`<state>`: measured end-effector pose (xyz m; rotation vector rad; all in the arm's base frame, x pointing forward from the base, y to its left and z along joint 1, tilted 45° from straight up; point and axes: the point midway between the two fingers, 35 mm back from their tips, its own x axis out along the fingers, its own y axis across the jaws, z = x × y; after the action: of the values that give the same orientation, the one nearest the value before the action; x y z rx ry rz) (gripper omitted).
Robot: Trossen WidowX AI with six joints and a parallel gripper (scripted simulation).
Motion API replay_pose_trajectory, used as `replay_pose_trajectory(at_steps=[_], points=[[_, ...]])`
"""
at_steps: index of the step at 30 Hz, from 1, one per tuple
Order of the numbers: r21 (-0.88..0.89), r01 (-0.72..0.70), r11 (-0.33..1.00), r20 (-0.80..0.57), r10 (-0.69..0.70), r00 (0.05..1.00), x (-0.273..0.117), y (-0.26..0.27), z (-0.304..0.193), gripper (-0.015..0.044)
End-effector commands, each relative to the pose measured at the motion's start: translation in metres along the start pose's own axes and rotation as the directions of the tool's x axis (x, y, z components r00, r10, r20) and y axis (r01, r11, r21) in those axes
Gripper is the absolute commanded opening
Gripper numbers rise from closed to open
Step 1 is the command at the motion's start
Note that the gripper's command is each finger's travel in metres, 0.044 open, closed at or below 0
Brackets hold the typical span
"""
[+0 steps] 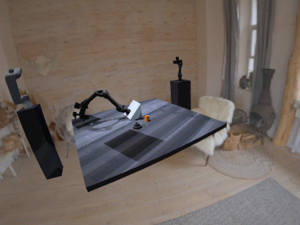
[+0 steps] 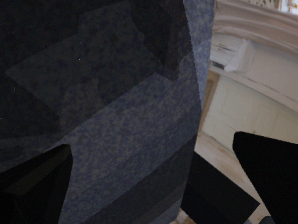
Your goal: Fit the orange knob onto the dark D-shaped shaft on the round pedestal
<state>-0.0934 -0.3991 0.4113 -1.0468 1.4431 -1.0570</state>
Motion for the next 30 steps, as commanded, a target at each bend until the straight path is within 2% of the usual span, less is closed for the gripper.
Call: replay_pose_trajectory(at_steps=[1, 9, 16, 21, 30], points=[[0.097, 0.034, 0.995, 0.109, -0.044, 0.993, -0.003, -0.013, 0.053, 0.0440], [0.284, -0.004, 0.959, 0.334, -0.095, 0.938, -0.021, -0.027, 0.157, 0.0440], [0.383, -0.155, 0.911, 0.522, -0.075, 0.850, -0.048, -0.017, 0.251, 0.0440], [0.396, -0.326, 0.858, 0.633, 0.001, 0.774, -0.072, 0.007, 0.314, 0.0440], [0.248, -0.601, 0.760, 0.763, 0.230, 0.605, -0.142, 0.078, 0.423, 0.0440]])
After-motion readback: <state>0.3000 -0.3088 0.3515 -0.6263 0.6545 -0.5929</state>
